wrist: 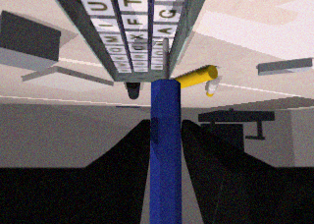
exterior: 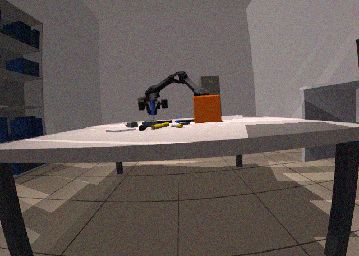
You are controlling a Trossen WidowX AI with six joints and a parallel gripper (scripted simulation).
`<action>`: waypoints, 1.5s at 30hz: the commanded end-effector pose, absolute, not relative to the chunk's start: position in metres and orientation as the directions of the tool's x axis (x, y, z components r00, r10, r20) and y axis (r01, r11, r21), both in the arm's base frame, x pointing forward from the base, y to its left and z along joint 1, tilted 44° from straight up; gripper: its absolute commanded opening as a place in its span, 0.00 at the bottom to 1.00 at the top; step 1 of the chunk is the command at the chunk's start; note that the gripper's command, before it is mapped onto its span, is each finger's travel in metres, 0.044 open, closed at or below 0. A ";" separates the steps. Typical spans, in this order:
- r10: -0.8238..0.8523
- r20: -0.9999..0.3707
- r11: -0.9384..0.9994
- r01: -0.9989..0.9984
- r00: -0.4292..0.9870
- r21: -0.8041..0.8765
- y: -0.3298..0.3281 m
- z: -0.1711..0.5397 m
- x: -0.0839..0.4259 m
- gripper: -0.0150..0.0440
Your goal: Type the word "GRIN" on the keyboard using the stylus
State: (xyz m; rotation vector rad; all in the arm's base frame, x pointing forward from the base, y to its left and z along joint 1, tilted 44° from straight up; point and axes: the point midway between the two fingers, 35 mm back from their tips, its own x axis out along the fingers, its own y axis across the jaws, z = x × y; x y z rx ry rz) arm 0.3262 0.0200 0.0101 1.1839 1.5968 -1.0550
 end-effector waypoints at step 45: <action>0.238 -0.955 0.196 0.972 -0.178 -0.133 0.005 -0.004 0.328 0.39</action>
